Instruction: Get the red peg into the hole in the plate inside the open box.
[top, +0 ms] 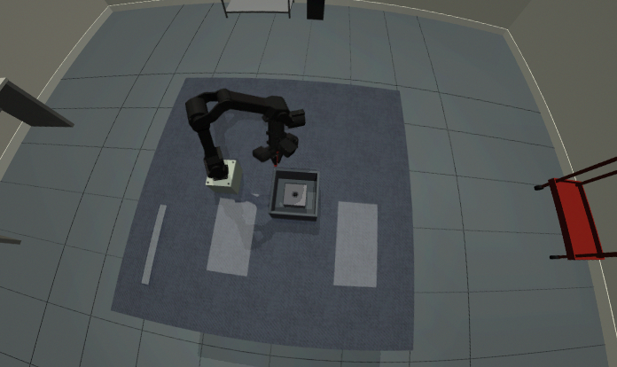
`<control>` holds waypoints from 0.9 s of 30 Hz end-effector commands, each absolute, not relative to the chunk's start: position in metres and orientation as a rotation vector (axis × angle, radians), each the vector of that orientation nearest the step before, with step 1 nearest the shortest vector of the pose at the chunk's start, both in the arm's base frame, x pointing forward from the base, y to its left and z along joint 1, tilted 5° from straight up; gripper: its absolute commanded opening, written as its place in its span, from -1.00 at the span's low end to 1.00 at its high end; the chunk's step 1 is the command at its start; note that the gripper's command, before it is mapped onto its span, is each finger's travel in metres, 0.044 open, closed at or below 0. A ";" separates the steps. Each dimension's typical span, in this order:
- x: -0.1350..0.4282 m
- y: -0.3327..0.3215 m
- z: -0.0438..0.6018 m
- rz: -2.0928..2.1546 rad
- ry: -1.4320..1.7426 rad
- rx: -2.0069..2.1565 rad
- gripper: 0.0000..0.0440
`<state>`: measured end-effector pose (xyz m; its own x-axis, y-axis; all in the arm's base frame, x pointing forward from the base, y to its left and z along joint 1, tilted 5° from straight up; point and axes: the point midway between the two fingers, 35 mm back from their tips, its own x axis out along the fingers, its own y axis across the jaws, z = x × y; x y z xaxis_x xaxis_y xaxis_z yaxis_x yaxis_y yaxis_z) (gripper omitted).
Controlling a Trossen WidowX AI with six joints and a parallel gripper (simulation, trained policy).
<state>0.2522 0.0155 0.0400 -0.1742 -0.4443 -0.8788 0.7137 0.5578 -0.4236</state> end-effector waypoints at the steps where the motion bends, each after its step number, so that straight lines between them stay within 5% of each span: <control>1: 0.261 0.003 0.047 -1.063 1.384 0.278 -1.00; 27: 0.311 -0.099 0.019 -1.017 1.384 0.469 -1.00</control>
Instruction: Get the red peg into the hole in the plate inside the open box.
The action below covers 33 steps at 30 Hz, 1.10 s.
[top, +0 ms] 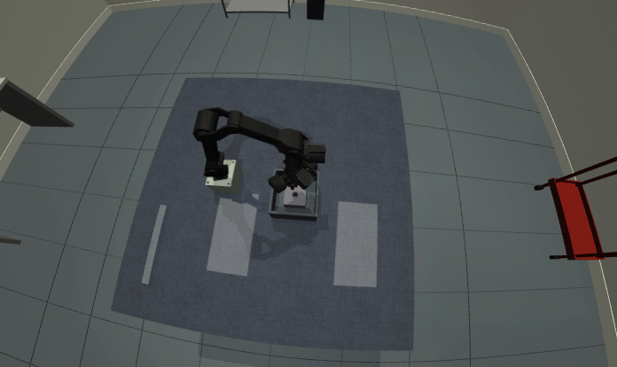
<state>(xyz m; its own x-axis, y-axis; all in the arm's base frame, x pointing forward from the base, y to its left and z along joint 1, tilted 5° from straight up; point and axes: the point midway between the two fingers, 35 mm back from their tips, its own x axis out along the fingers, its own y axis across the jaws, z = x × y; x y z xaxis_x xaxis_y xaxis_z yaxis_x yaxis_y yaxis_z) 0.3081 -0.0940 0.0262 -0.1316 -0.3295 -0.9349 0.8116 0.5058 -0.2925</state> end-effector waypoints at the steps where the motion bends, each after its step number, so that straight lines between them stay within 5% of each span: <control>1: 0.312 -0.101 0.016 -1.006 1.390 0.472 -1.00; 8: 0.311 -0.109 -0.010 -0.943 1.449 0.488 -0.36; 12: 0.317 -0.115 -0.014 -0.896 1.460 0.481 -0.32; 29: 0.381 -0.123 -0.010 -0.751 1.427 0.602 0.97; 33: 0.402 -0.122 -0.004 -0.700 1.390 0.630 1.00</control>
